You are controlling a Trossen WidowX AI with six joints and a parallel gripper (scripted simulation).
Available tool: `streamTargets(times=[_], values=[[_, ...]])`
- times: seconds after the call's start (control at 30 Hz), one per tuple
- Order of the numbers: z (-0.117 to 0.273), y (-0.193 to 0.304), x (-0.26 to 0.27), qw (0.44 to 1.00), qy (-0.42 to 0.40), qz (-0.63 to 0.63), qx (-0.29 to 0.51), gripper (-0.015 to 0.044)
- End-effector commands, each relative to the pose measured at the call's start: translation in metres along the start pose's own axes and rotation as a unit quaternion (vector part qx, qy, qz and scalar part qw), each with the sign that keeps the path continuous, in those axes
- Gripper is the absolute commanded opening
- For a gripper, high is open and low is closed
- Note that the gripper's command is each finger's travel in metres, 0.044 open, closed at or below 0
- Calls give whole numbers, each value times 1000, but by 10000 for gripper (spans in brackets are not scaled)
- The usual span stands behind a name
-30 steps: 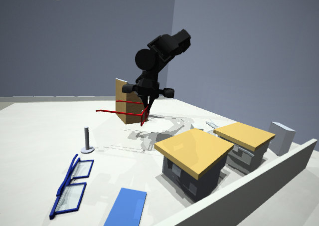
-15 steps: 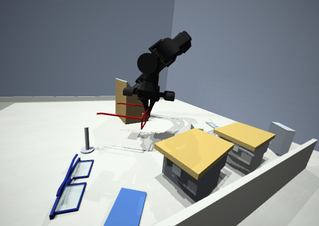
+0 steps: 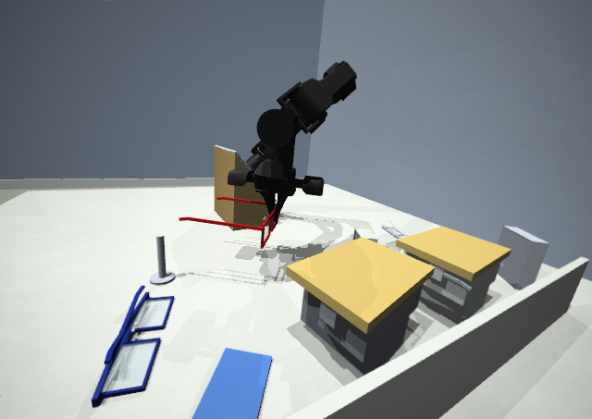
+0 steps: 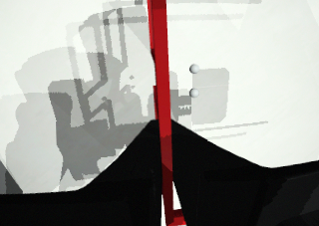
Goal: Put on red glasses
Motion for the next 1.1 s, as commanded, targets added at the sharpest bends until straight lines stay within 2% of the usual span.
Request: streamTargets(times=[0.0,1.07], values=[[-5,0,0,1000,-3,-3,1,0],[-37,0,1,1000,-3,-3,1,0]])
Point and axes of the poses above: the point midway between the two fingers, 35 mm back from their tips, its own z axis back along the fingers, its own x axis across the jaws, y = z × x, the point moved 3 cm from there along z, back along the fingers, and after that the axes turned 5 degrees about -z, right-handed, at the moved point
